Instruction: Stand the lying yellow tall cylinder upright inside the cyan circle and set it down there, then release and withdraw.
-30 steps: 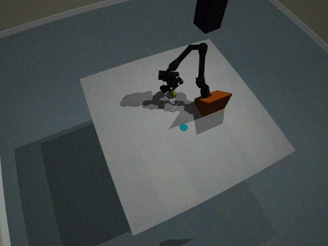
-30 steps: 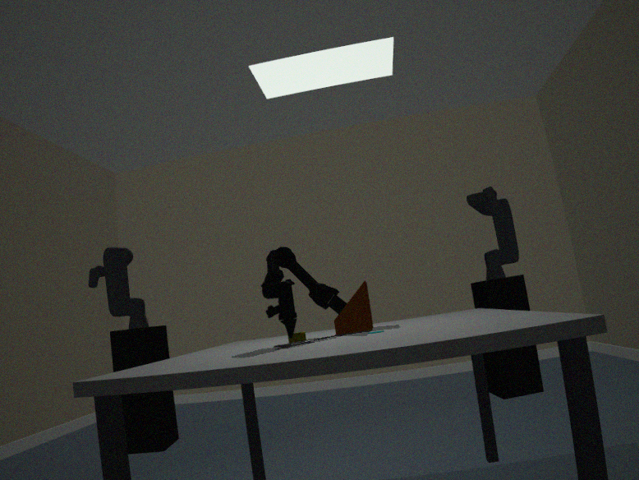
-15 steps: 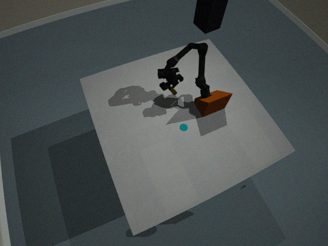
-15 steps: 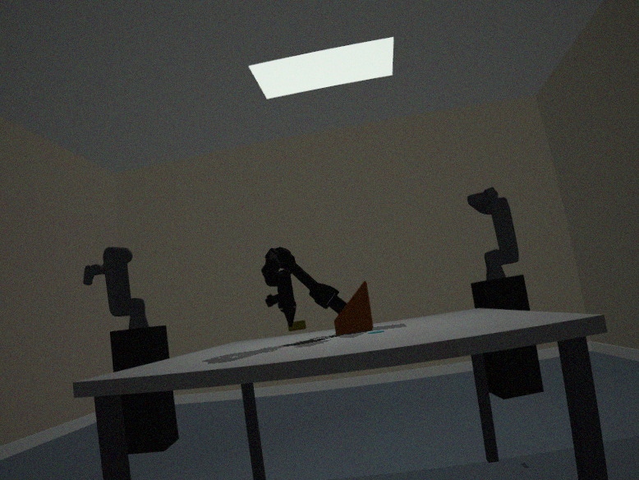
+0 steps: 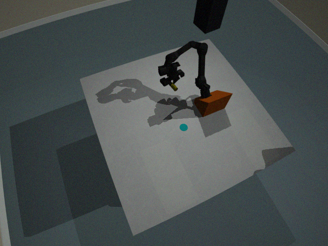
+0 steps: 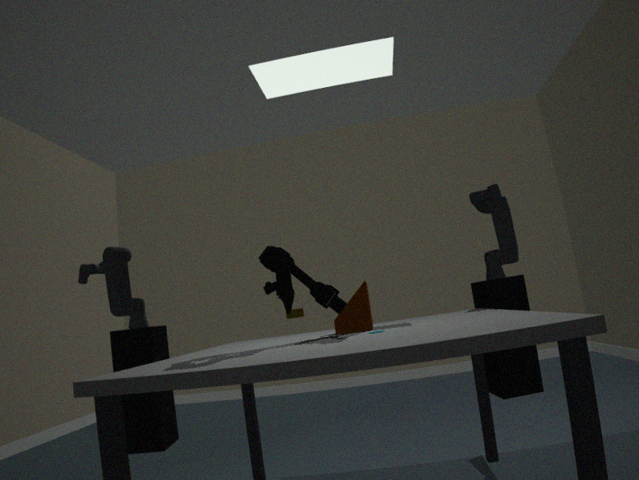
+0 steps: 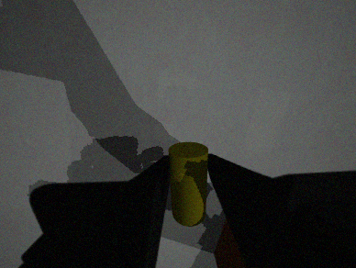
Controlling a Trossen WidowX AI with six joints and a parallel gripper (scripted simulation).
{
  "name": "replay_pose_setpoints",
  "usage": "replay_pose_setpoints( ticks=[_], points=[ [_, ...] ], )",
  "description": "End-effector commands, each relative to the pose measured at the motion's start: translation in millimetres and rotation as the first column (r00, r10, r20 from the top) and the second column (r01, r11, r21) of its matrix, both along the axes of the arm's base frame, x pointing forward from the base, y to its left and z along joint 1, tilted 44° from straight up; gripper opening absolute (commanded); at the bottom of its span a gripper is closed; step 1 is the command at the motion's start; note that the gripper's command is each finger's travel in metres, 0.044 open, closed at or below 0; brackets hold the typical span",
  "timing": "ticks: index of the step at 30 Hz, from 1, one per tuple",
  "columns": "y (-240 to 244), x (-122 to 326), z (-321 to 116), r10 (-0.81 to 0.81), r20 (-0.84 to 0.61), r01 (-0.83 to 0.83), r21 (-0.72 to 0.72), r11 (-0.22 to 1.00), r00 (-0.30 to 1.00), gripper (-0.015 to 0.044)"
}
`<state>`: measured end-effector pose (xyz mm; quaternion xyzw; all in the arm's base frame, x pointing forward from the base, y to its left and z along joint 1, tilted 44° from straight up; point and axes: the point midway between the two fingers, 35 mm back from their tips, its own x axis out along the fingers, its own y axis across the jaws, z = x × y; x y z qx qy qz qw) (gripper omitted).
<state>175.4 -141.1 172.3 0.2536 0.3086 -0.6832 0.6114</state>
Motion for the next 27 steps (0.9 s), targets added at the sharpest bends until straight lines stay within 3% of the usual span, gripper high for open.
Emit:
replay_pose_setpoints(
  ticks=[1, 9, 27],
  points=[
    [6, 1, 11, 0.0, 0.011, 0.0, -0.01, 1.0, 1.0, 0.0105],
    [12, 5, 13, 0.036, -0.016, -0.036, -0.002, 0.999, 0.999, 0.0105],
    [41, 45, -13, 0.339, -0.225, -0.319, 0.118, 0.94, 0.913, 0.0105]
  ],
)
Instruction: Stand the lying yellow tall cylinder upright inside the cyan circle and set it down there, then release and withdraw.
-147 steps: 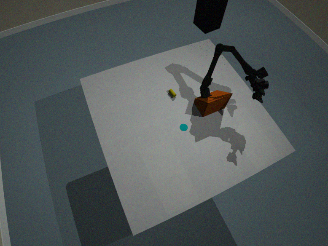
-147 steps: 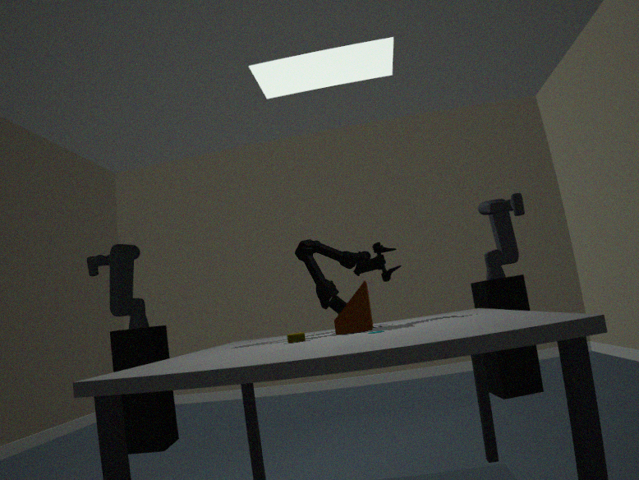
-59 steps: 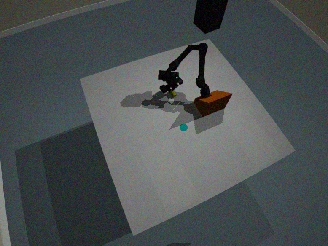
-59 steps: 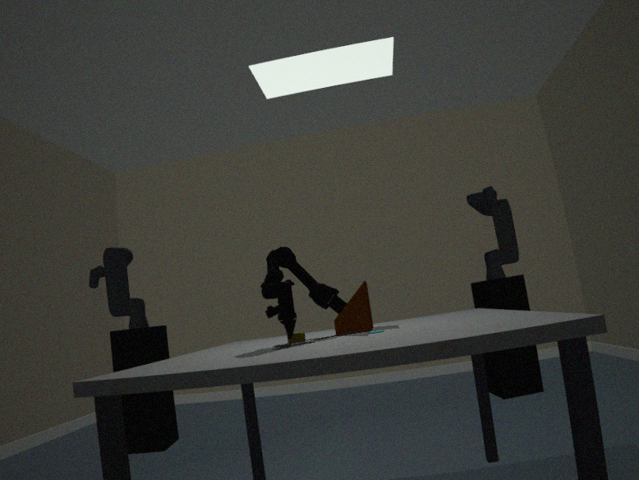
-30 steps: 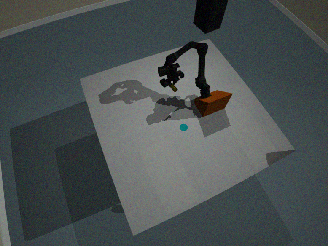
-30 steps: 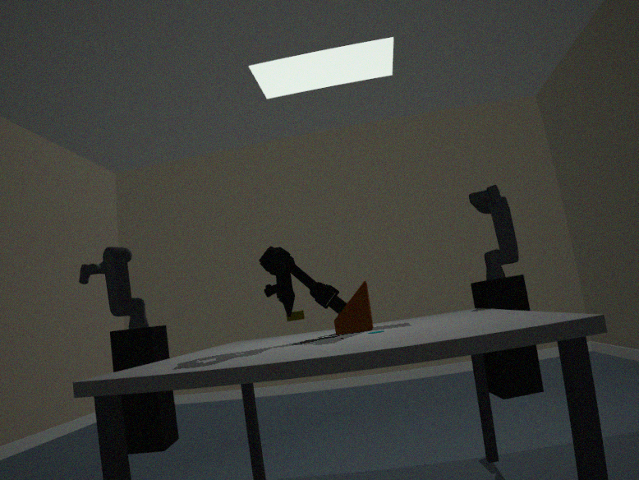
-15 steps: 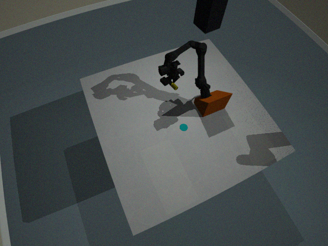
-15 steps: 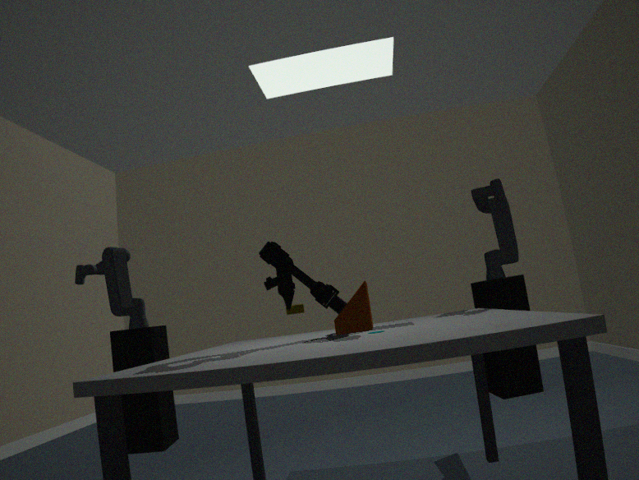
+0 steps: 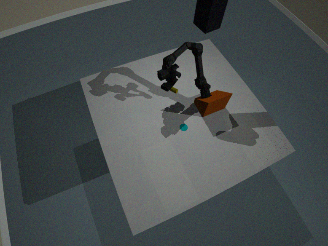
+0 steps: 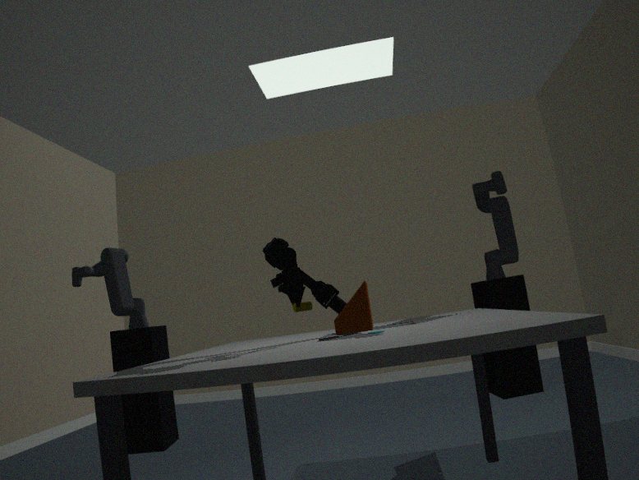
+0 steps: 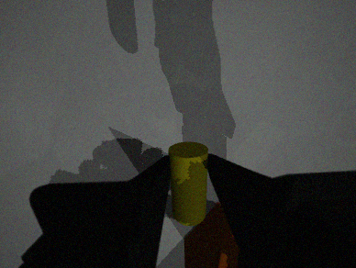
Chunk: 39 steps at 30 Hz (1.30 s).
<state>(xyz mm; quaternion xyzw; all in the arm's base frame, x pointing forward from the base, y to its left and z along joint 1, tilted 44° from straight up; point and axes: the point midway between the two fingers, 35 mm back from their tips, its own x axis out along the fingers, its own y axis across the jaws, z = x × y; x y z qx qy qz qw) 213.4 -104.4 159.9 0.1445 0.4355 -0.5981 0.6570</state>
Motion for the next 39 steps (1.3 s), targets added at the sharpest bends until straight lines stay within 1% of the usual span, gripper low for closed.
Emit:
replay_pose_setpoints(
  ticks=[1, 10, 21, 30, 39],
  points=[
    [7, 10, -2, 0.056, -0.024, -0.055, 0.017, 0.998, 0.998, 0.0105],
    [25, 26, -17, 0.21, -0.134, -0.203, 0.066, 0.977, 0.969, 0.0105],
    [46, 42, -34, 0.375, -0.246, -0.353, 0.132, 0.926, 0.894, 0.0105],
    [64, 53, -48, 0.507, -0.346, -0.467, 0.199, 0.862, 0.789, 0.0105],
    [82, 61, -63, 0.623, -0.43, -0.561, 0.278, 0.78, 0.654, 0.0105]
  ],
)
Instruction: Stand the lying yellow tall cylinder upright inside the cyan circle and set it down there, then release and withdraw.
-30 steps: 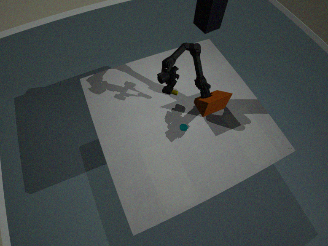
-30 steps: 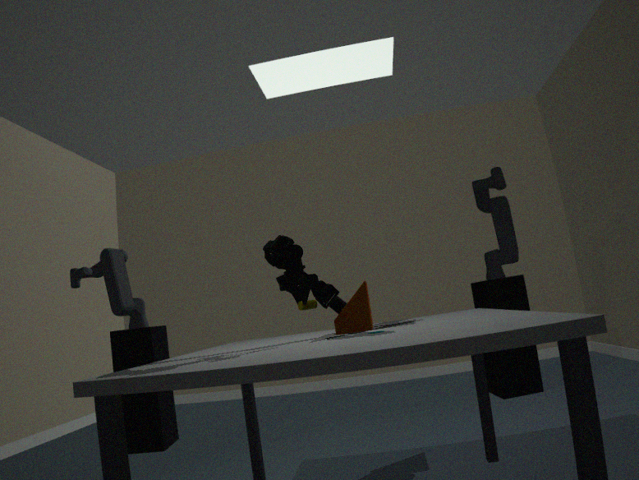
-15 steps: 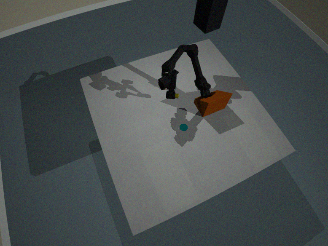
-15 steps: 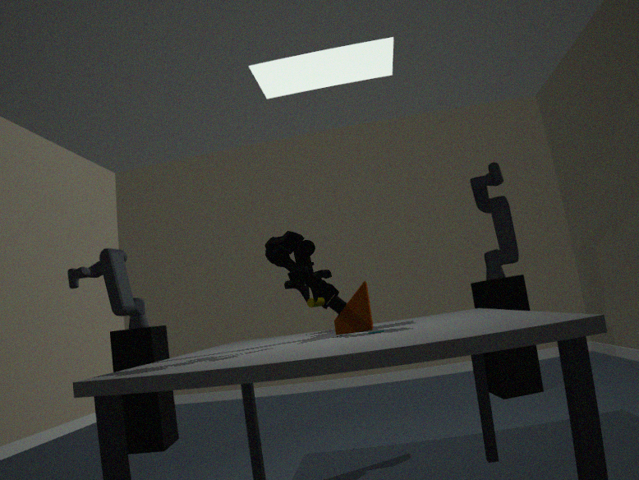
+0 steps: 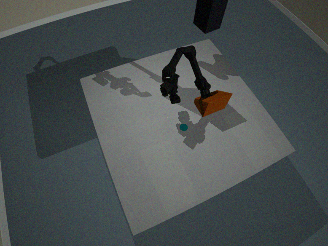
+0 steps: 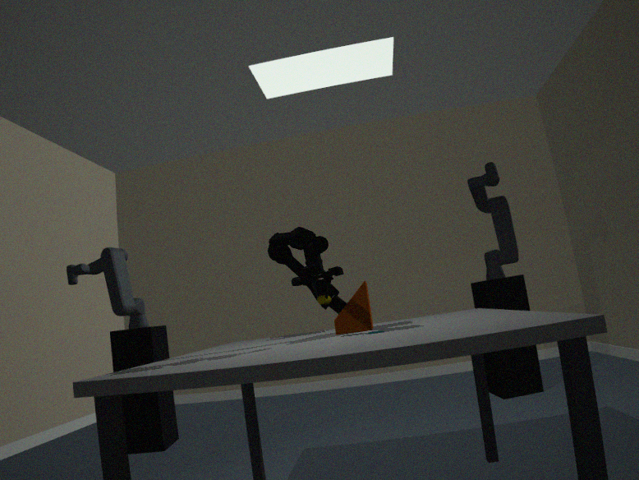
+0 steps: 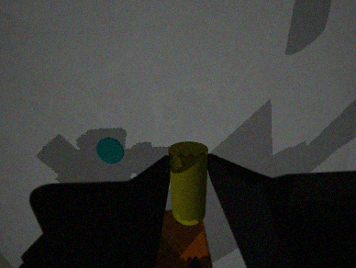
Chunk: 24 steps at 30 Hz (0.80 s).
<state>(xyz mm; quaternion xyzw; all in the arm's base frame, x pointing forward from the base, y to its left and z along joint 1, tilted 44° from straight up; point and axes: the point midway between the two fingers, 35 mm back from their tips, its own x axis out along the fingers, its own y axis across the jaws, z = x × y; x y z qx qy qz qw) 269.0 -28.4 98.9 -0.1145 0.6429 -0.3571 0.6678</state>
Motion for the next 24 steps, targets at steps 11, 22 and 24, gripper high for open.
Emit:
replay_pose_setpoints(
  ticks=[11, 22, 24],
  points=[
    [30, 13, -21, 0.221, -0.168, -0.216, 0.047, 0.975, 0.961, 0.0105],
    [54, 17, -41, 0.391, -0.309, -0.378, 0.106, 0.92, 0.867, 0.0105],
    [58, 17, -45, 0.42, -0.332, -0.405, 0.119, 0.907, 0.844, 0.0105]
  ],
)
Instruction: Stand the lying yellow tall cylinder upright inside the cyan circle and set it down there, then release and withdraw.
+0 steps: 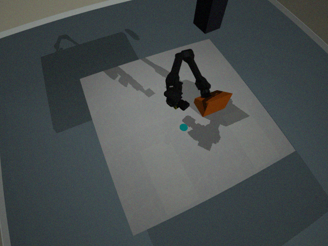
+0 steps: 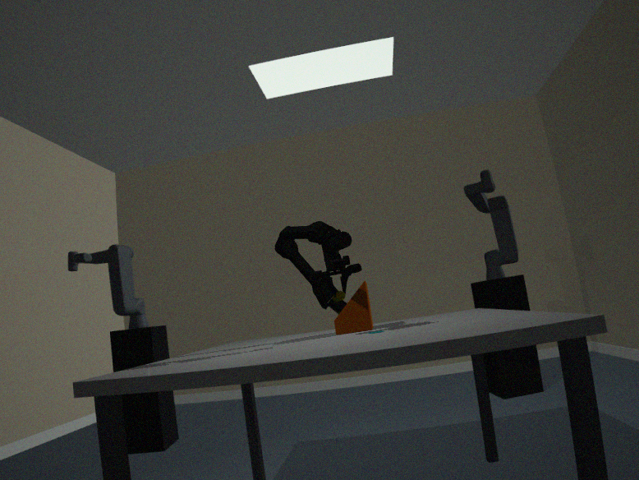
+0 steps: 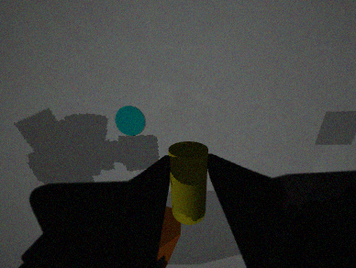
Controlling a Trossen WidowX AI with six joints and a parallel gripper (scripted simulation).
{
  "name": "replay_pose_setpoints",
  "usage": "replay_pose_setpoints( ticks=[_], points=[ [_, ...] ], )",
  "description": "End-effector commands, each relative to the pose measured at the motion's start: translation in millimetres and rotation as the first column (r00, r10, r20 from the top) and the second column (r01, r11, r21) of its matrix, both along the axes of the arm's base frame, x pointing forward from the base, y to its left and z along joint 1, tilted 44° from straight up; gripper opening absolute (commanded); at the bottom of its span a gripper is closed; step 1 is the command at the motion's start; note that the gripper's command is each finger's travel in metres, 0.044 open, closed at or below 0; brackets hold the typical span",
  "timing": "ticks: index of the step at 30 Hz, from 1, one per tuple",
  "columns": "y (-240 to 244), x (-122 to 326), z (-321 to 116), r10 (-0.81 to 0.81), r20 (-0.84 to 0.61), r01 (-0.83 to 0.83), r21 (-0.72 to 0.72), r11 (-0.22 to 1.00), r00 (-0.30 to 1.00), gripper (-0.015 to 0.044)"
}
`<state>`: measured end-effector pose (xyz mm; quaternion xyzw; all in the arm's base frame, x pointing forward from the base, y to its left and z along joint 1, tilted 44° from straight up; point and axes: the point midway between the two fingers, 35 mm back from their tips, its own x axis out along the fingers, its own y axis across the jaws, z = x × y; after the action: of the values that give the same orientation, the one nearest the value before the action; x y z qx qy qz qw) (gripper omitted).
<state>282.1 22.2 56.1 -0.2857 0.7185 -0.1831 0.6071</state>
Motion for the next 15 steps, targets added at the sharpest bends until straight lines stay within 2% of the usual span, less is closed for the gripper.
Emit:
replay_pose_setpoints(
  ticks=[1, 15],
  points=[
    [9, 4, -4, 0.054, -0.031, -0.053, 0.014, 0.998, 0.998, 0.0105],
    [39, 3, -32, 0.277, -0.226, -0.271, 0.057, 0.961, 0.934, 0.0105]
  ],
)
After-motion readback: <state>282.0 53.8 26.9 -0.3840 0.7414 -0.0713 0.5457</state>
